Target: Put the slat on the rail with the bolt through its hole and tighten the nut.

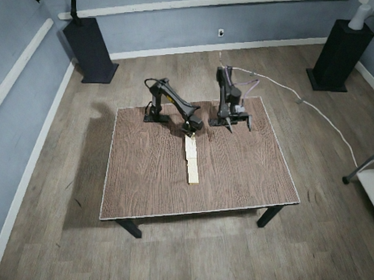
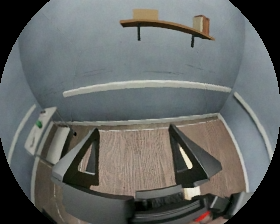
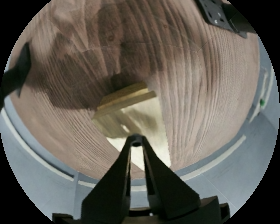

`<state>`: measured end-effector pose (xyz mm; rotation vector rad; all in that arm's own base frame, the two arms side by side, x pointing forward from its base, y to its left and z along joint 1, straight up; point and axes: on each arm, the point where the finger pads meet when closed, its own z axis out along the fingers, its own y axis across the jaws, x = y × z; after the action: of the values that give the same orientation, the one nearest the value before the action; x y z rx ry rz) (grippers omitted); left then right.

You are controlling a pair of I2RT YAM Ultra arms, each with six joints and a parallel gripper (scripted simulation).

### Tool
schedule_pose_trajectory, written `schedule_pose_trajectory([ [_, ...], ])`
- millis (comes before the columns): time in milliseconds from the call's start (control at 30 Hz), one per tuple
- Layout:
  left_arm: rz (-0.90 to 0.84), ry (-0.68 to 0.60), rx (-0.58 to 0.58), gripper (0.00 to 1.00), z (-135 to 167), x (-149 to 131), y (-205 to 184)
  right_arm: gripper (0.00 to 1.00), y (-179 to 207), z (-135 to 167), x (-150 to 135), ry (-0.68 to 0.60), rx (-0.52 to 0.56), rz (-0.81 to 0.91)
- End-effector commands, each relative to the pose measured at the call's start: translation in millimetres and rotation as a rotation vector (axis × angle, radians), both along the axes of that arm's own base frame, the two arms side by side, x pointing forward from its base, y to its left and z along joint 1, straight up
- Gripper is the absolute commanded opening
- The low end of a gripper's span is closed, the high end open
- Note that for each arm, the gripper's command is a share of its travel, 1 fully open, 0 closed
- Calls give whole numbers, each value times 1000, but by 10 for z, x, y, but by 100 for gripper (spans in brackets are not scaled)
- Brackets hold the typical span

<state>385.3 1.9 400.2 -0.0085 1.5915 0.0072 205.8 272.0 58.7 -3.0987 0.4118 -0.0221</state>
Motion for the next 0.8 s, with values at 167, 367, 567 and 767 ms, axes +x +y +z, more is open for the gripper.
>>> schedule_pose_trajectory([
  [167, -10, -33, 1, 100, 116, -47, -9, 12, 8, -98, -70, 17, 0, -1],
  [367, -10, -33, 1, 100, 116, -47, -9, 12, 8, -93, -71, 17, 0, -1],
  [567, -10, -33, 1, 100, 116, -47, -9, 12, 8, -85, -71, 17, 0, -1],
  [767, -10, -33, 1, 100, 116, -47, -9, 12, 8, -77, -71, 17, 0, -1],
])
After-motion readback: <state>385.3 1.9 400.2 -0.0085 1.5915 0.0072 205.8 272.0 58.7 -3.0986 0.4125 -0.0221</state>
